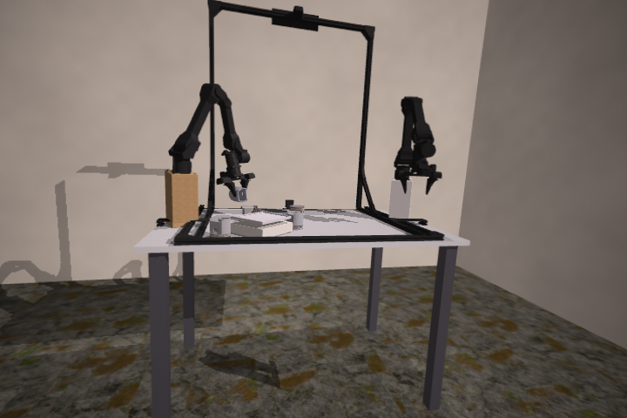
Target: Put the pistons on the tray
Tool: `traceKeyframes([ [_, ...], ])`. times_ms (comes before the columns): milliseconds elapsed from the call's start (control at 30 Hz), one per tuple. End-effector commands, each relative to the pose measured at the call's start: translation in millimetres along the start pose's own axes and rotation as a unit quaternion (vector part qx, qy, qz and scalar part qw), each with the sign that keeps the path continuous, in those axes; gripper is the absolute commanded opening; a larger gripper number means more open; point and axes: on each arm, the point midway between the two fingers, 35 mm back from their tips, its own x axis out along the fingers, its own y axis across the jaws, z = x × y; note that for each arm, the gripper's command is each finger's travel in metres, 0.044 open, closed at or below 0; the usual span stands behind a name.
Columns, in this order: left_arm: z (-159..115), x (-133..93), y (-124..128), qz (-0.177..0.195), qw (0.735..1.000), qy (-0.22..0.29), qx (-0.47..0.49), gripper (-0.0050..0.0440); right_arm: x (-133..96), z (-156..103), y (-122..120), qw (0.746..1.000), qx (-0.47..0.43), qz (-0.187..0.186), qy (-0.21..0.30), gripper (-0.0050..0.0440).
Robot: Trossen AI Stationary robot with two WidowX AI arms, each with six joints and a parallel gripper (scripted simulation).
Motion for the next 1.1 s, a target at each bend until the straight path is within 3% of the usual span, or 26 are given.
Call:
traceKeyframes([
  [0, 0.0, -0.1, -0.3, -0.001, 1.0, 0.0, 0.001, 0.044, 7.1, 0.0, 0.7, 1.0, -0.002, 0.0, 0.002, 0.0158],
  [1067, 0.0, -0.1, -0.3, -0.001, 1.0, 0.0, 0.001, 0.044, 53.4, 5.0, 4.0, 1.0, -0.002, 0.0, 0.002, 0.0158],
])
